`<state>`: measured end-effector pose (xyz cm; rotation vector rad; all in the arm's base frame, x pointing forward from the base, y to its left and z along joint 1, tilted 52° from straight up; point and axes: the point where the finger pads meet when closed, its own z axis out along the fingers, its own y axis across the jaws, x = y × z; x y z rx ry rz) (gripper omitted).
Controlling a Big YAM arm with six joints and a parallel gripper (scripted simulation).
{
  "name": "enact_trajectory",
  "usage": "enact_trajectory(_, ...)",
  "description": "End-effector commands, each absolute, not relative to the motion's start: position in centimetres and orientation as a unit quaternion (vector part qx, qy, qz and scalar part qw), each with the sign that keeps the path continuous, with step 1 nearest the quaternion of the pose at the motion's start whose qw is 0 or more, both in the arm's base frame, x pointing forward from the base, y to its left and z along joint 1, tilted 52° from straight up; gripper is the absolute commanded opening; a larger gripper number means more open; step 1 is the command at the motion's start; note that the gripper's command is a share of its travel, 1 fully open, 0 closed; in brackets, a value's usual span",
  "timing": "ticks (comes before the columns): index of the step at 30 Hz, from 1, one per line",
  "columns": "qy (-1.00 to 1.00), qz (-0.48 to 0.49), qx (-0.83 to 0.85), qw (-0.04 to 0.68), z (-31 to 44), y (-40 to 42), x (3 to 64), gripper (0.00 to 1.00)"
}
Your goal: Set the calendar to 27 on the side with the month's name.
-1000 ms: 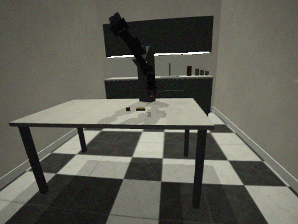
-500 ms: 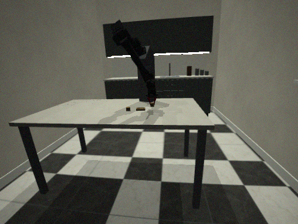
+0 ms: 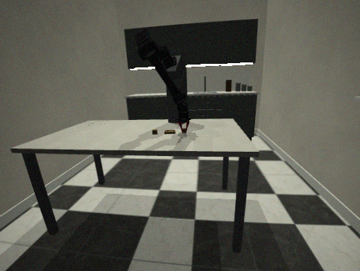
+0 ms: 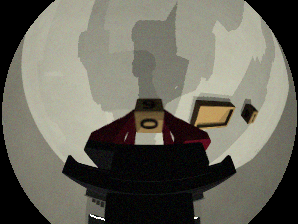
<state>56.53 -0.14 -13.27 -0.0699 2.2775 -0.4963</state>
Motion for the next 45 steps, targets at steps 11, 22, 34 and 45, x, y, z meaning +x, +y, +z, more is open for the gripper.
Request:
enact_trajectory(11, 0.902, -0.196, -0.037, 0.384, -14.3, 0.0, 55.5, 0.27)
enact_trajectory(22, 0.902, -0.196, -0.037, 0.384, -14.3, 0.0, 55.5, 0.27)
enact_trajectory(34, 0.902, -0.196, -0.037, 0.384, -14.3, 0.1, 55.5, 0.27)
enact_trajectory(45, 0.899, -0.193, -0.043, 0.39, -14.2, 1.2, 55.8, 0.27)
